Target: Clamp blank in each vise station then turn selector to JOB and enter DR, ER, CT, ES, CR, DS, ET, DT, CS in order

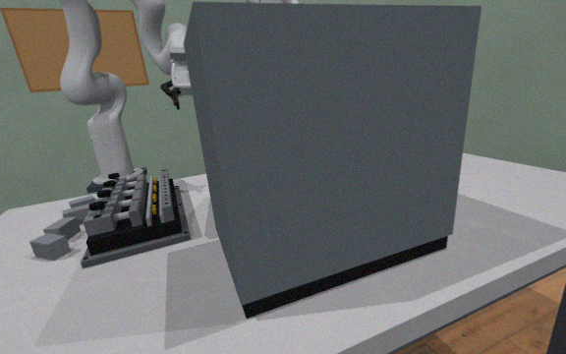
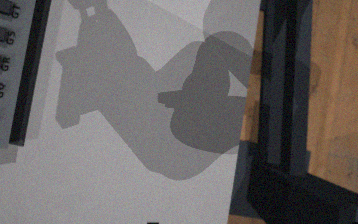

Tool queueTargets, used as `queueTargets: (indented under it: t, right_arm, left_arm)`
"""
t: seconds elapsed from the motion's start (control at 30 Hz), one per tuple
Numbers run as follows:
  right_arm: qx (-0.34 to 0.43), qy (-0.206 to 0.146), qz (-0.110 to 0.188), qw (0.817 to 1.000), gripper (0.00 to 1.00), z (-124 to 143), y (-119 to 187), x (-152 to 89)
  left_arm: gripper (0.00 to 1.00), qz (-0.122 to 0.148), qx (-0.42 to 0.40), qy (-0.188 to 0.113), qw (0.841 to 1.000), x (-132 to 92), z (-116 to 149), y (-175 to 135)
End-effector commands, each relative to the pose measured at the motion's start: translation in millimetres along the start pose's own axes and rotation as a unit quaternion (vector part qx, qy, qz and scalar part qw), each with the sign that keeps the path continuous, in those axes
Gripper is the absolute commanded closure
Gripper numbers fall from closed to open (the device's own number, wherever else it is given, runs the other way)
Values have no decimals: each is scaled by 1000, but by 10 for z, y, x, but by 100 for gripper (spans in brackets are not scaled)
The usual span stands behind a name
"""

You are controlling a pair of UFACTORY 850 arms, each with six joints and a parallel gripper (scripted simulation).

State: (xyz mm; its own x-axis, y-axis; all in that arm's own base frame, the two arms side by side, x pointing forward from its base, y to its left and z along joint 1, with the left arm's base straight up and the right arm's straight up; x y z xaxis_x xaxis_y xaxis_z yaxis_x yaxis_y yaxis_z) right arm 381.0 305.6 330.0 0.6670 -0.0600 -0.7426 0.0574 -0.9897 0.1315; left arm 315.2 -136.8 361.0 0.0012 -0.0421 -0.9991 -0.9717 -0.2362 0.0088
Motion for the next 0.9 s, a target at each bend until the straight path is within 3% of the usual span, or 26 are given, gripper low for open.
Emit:
queueTargets:
  t: [0.0, 0.3, 0.53, 0.7, 0.77, 0.87]
  right_arm:
    - [1, 1, 0, 1000, 0, -9, -3, -4]
    - [1, 1, 0, 1000, 0, -9, -3, -4]
    - [1, 1, 0, 1000, 0, -9, -3, -4]
    - [1, 1, 0, 1000, 0, -9, -3, -4]
    - [1, 1, 0, 1000, 0, -9, -3, -4]
    - [1, 1, 0, 1000, 0, -9, -3, -4]
  left_arm:
    - [0, 1, 0, -1, 1000, -220, -3, 10]
    - [0, 2, -26, 7, 1000, -201, -30, -36]
    - [0, 7, -127, 37, 991, -123, -137, -219]
    - [0, 12, -259, 76, 963, -18, -280, -448]
    - [0, 12, -259, 76, 963, -18, -280, -448]
    - [0, 16, -360, 106, 927, 68, -397, -621]
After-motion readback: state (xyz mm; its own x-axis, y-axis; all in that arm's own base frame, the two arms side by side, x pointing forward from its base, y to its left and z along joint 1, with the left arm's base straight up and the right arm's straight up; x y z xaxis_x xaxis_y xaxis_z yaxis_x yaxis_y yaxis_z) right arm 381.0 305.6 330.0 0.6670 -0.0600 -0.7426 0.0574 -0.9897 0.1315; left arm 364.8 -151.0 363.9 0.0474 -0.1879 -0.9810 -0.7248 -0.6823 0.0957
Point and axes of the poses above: on each arm, the point where the finger pads meet when closed, its own x axis out along the fingers, its own y axis across the jaws, z = x × y, the point moved 6 cm from there along -x, back along the fingers, and after that the axes turned 7 degrees about -x, right-handed, at the moved point
